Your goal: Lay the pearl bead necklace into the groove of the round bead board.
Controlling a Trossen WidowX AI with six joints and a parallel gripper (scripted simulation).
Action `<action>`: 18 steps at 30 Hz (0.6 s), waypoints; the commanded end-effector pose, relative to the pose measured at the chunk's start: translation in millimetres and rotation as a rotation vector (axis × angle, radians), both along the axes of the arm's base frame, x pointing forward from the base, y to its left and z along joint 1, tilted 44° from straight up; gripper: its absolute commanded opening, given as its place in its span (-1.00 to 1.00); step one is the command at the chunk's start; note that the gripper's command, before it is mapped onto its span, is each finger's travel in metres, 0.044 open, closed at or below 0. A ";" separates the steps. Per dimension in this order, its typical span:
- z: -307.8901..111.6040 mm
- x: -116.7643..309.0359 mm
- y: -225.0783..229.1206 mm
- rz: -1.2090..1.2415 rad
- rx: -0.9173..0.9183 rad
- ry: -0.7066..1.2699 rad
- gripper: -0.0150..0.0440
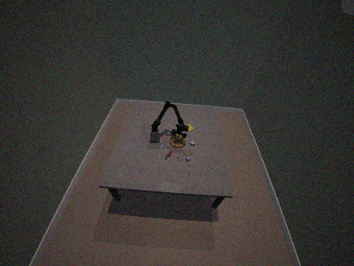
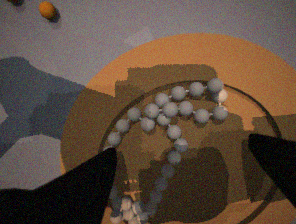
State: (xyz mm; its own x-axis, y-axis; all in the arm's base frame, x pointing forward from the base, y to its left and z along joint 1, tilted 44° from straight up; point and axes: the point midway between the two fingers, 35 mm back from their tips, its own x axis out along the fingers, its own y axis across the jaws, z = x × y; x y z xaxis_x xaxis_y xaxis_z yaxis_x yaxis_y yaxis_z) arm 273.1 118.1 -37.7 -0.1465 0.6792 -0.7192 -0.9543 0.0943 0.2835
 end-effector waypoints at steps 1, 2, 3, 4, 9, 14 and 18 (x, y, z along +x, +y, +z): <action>-0.3 -0.3 0.1 0.003 0.001 0.001 1.00; -0.3 -0.3 0.1 0.003 0.001 0.001 1.00; -0.3 -0.3 0.1 0.003 0.001 0.001 1.00; -0.3 -0.3 0.1 0.003 0.001 0.001 1.00; -0.3 -0.3 0.1 0.003 0.001 0.001 1.00; -0.3 -0.3 0.1 0.003 0.001 0.001 1.00; 3.2 -2.7 -11.2 -0.102 -0.023 0.100 0.73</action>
